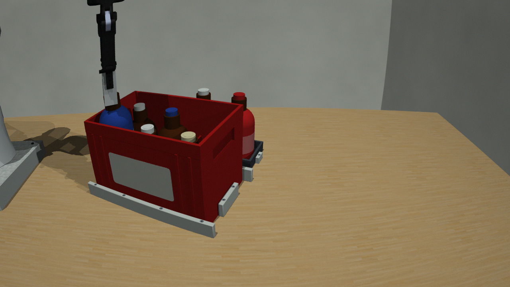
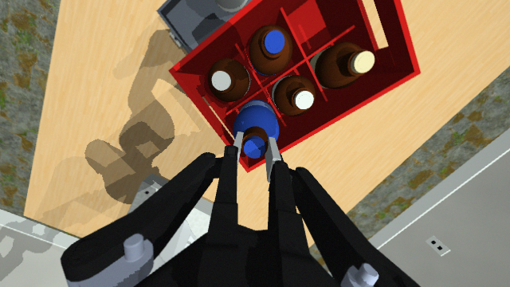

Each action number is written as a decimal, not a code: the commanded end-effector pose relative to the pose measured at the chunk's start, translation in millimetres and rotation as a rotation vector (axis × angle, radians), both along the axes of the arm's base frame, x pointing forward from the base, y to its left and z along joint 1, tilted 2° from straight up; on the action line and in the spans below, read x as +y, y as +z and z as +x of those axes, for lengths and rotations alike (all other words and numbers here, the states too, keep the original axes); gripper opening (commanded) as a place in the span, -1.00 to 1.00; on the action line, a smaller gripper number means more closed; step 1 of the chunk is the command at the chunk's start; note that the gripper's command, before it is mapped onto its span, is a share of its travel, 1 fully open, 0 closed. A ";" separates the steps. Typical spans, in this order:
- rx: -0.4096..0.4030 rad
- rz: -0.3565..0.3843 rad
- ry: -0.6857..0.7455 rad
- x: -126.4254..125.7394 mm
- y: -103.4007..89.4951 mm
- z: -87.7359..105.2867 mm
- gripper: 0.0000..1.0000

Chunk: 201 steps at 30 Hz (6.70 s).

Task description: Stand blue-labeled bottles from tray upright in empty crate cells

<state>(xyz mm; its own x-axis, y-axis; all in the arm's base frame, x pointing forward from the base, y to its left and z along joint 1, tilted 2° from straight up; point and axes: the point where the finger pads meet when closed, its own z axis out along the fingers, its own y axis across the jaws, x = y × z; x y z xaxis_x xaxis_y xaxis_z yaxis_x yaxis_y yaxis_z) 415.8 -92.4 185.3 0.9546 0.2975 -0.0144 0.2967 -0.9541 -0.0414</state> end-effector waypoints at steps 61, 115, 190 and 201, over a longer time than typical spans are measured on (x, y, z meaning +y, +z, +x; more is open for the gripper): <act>-0.017 0.001 0.003 0.3 -3.8 5.1 -1.00; -0.017 0.001 0.003 2.5 -42.0 5.0 -1.00; -0.017 0.001 0.003 2.8 -50.4 4.9 -1.00; -0.017 0.001 0.003 3.0 -54.8 4.9 -1.00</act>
